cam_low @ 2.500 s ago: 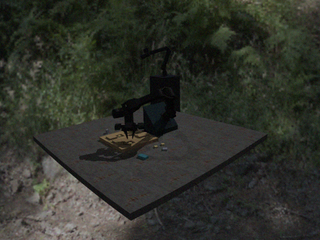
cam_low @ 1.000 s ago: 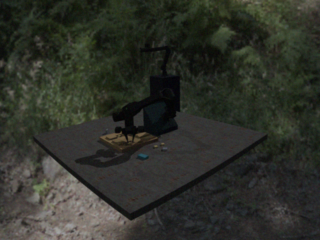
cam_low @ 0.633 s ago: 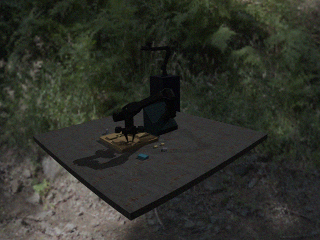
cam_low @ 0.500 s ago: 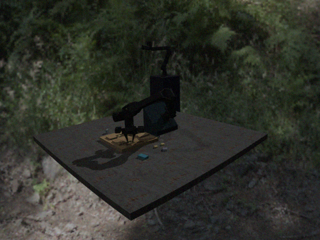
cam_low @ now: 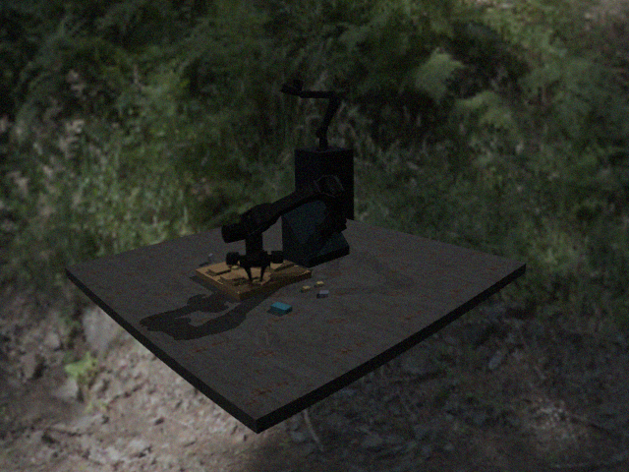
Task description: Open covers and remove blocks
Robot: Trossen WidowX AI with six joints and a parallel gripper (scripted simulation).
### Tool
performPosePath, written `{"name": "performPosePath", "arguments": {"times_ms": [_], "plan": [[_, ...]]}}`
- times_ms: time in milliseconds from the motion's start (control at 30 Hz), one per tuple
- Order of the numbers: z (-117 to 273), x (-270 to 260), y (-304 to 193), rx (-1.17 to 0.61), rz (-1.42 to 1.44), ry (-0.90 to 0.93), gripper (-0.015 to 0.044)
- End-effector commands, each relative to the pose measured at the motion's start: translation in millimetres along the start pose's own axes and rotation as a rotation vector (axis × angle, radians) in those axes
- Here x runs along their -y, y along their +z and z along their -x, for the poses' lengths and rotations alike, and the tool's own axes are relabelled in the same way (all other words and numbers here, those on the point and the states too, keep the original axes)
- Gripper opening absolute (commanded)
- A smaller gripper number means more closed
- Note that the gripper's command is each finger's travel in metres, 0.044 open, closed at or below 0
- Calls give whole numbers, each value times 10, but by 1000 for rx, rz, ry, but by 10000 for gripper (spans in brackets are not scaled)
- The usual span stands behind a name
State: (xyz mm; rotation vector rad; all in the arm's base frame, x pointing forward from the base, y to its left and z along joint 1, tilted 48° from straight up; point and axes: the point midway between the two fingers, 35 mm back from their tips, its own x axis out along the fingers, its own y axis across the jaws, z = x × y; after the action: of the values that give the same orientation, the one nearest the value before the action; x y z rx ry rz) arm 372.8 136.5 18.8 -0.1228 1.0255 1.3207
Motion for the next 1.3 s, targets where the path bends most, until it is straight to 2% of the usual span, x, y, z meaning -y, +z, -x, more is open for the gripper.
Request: {"name": "performPosePath", "arguments": {"times_ms": [0,267,1267], "plan": [[4,1,1,0,0,-1,130],[4,1,1,0,0,-1,80],[330,17,-7,-1,-5,1,80]]}}
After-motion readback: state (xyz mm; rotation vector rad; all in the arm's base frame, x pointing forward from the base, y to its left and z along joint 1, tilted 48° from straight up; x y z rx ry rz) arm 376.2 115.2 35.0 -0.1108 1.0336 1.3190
